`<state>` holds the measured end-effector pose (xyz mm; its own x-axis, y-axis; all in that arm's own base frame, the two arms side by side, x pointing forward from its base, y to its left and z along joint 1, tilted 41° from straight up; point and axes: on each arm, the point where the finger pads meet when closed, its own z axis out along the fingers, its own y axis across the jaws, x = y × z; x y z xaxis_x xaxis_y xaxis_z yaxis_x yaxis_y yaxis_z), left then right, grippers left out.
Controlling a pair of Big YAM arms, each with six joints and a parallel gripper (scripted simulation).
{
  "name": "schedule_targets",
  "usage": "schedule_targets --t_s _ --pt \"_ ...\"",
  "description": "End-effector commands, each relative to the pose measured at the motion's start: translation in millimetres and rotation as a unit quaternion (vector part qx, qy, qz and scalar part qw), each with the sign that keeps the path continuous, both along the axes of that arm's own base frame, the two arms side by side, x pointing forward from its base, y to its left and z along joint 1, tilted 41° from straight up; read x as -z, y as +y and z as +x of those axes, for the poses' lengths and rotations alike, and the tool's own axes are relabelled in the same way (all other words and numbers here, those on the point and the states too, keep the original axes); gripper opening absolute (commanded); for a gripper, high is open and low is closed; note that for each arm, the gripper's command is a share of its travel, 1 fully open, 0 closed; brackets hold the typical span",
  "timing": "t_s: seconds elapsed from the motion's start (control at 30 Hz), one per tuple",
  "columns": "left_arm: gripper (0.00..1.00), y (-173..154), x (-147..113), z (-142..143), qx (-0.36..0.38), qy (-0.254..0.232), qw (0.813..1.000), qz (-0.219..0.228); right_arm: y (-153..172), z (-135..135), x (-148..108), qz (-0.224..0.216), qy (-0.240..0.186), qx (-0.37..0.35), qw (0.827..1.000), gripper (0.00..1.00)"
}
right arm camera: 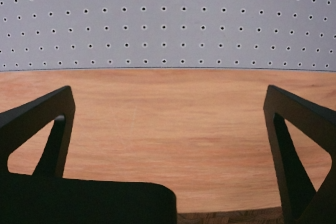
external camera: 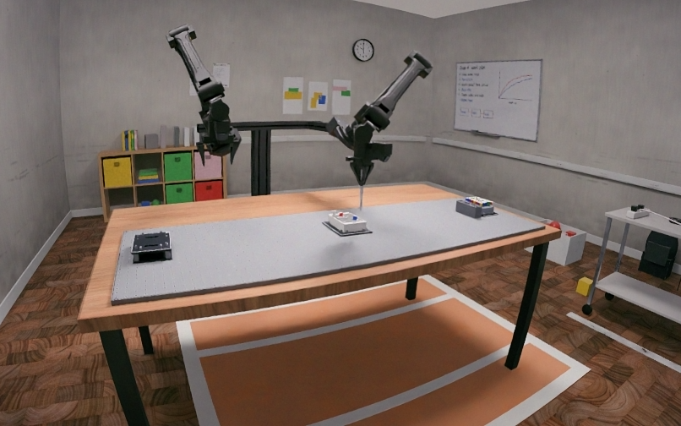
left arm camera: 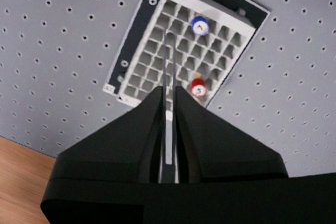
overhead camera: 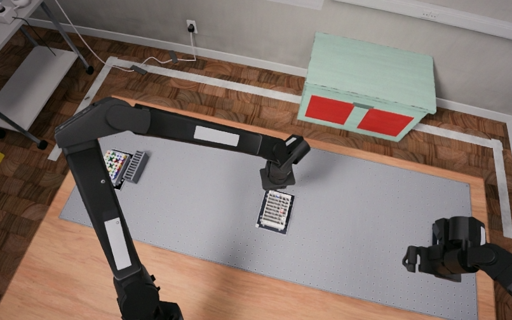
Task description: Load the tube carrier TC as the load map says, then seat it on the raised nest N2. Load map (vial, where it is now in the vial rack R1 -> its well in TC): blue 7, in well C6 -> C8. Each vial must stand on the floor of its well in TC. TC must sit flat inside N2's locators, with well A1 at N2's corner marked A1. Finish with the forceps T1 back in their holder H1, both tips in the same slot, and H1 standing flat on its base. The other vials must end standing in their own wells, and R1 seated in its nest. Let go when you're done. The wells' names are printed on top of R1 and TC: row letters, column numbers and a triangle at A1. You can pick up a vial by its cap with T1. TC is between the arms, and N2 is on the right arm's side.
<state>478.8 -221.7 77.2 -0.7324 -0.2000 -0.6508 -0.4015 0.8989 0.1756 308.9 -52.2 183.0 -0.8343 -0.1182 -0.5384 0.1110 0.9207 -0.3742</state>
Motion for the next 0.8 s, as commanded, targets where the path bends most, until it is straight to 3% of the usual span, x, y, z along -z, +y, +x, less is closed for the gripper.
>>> schedule_targets --t_s 0.0,0.37,0.77 --pt "0.07 15.6 -9.5 5.9 0.04 0.015 0.999 0.025 0.8 5.4 -10.4 0.002 -0.013 0.001 1.0 1.0" --pt "0.07 32.5 -15.6 2.4 0.148 0.069 0.981 0.102 0.8 5.4 -10.4 0.002 -0.013 0.001 1.0 1.0" --pt "0.07 47.9 -21.0 -0.8 0.149 0.069 0.981 0.101 0.8 5.4 -10.4 0.002 -0.013 0.001 1.0 1.0"
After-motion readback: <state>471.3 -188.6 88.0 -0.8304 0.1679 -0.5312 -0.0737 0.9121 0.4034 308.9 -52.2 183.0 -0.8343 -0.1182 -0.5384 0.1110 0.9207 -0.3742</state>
